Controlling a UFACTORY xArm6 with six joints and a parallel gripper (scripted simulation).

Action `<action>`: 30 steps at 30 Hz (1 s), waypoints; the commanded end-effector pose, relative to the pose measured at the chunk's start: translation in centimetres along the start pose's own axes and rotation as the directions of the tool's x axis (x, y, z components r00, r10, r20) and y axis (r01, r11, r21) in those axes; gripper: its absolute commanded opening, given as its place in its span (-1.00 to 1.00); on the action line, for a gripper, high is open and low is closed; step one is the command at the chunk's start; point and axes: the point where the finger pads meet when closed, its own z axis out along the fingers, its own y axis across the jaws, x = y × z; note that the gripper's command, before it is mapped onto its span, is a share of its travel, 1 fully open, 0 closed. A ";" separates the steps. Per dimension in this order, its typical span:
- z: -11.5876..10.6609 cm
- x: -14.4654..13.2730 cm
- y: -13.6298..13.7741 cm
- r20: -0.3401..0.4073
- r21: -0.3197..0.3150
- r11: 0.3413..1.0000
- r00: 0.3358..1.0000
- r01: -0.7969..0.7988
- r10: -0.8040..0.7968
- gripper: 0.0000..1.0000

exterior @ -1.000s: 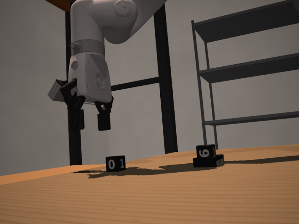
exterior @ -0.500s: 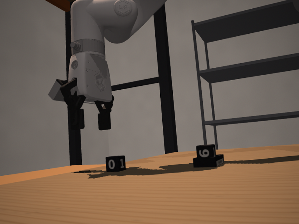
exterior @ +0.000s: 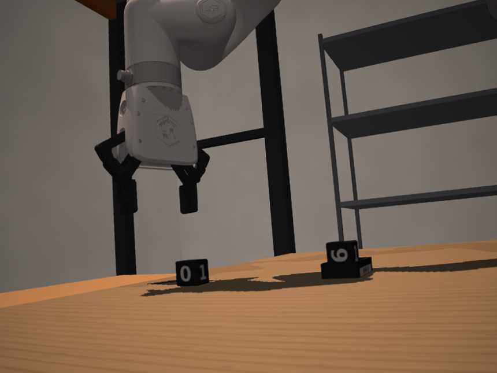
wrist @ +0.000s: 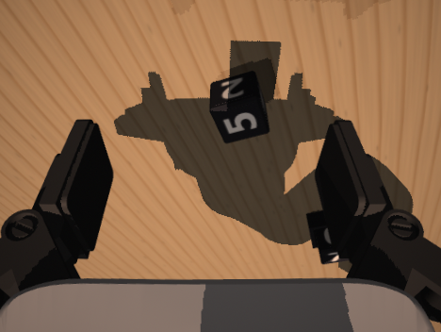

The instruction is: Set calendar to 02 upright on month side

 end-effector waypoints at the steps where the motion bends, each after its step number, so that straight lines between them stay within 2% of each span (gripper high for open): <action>1: -0.2 -0.4 0.2 -0.015 -0.001 0.986 0.986 -0.168 0.168 1.00; 3: -0.3 -0.6 0.2 -0.015 0.000 0.973 0.973 -0.232 0.232 1.00; 6: -0.3 -0.7 0.2 -0.015 0.000 0.970 0.970 -0.241 0.241 1.00; 8: -0.3 -1.1 0.4 -0.015 0.002 0.932 0.932 -0.363 0.363 1.00; 13: -0.4 -1.4 0.6 -0.015 0.004 0.887 0.887 -0.462 0.462 1.00; 21: -0.5 -2.3 0.9 -0.013 0.008 0.734 0.734 -0.679 0.679 1.00; 23: -0.5 -2.3 0.9 -0.013 0.008 0.734 0.734 -0.679 0.679 1.00; 25: -0.5 -2.7 1.0 -0.012 0.009 0.658 0.658 -0.753 0.753 1.00; 30: -0.6 -3.1 1.2 -0.011 0.010 0.561 0.561 -0.828 0.828 1.00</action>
